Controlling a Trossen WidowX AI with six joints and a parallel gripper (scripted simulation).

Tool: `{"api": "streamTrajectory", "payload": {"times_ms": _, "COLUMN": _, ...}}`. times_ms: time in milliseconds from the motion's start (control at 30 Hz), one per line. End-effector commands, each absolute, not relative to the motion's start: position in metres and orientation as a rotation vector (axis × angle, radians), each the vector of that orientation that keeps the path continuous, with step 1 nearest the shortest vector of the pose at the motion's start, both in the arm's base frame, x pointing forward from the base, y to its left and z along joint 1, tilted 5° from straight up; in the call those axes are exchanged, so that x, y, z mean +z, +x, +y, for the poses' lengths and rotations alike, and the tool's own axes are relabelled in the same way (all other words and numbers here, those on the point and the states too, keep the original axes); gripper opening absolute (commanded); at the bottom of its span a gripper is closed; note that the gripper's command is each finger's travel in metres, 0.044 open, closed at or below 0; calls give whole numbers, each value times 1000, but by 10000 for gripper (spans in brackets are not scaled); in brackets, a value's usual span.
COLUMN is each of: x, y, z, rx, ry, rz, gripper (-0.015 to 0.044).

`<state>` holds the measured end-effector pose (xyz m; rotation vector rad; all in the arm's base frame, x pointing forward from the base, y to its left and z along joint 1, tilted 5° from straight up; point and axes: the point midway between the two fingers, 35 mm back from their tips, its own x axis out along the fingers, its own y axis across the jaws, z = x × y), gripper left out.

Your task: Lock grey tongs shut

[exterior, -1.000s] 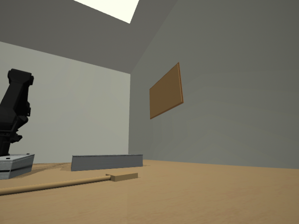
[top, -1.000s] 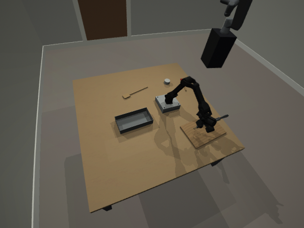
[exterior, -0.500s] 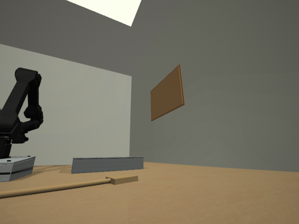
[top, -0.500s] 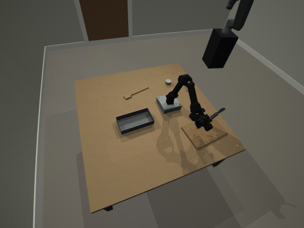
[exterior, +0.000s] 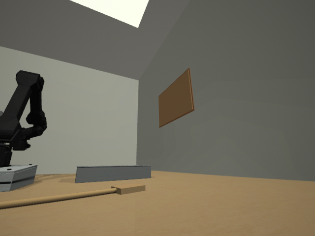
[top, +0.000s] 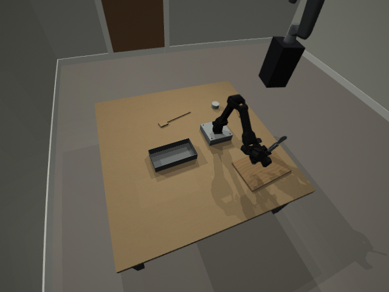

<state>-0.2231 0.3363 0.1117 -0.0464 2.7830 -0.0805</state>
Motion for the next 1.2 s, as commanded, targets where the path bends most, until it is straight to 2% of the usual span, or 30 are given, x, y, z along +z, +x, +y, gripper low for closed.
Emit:
{"api": "streamTrajectory", "payload": {"times_ms": 0, "x": 116, "y": -223, "z": 336, "rx": -61, "ry": -51, "rz": 2795, "gripper": -150}}
{"api": "streamTrajectory", "payload": {"times_ms": 767, "x": 115, "y": -224, "z": 336, "rx": -62, "ry": -51, "rz": 2791, "gripper": -150}}
{"api": "streamTrajectory", "payload": {"times_ms": 1167, "x": 87, "y": -245, "z": 344, "rx": -137, "ry": -29, "rz": 2525, "gripper": -150}}
